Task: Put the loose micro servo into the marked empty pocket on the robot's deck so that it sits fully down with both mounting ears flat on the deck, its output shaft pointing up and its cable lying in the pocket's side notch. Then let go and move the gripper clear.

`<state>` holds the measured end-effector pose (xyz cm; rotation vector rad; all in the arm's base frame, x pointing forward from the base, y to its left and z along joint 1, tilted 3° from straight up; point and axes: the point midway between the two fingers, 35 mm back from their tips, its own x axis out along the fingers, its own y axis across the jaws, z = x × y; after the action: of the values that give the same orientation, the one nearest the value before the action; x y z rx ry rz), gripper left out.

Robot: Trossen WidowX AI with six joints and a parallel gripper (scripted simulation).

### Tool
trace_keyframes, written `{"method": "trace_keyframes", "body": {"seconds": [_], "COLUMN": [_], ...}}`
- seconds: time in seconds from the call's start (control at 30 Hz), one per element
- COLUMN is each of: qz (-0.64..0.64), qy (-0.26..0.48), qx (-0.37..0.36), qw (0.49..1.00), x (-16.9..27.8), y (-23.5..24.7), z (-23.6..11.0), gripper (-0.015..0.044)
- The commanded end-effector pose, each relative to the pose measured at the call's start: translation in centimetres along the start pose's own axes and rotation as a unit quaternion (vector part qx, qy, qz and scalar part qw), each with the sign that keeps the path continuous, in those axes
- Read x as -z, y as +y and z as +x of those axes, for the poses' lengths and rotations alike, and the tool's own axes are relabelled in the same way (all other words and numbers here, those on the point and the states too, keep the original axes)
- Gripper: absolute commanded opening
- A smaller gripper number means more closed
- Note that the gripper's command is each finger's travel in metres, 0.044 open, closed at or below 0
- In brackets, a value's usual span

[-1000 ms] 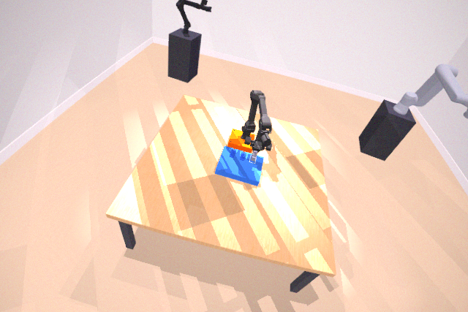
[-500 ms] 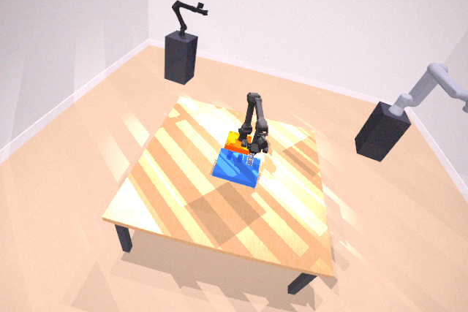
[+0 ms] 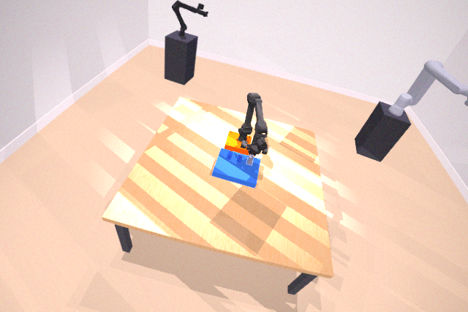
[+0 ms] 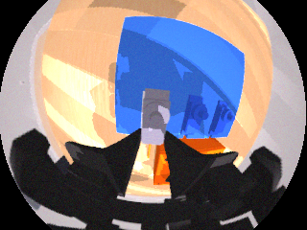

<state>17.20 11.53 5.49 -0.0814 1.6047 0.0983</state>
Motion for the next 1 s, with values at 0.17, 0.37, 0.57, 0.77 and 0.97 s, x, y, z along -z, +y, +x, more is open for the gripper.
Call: {"method": "trace_keyframes", "body": {"seconds": [0.17,0.37,0.57,0.77,0.97], "qz": [0.003,0.003,0.003,0.003,0.003], "qy": [0.001,0.001,0.001,0.001,0.001], "qx": [0.000,0.000,0.000,0.000,0.000], "qw": [1.000,1.000,1.000,1.000,1.000], "x": [0.0,0.0,0.0,0.0,0.0], "y": [0.0,0.0,0.0,0.0,0.0], "z": [0.8,1.3,1.8,2.3,2.7], "gripper": [0.0000,0.0000,0.0000,0.0000,0.0000]}}
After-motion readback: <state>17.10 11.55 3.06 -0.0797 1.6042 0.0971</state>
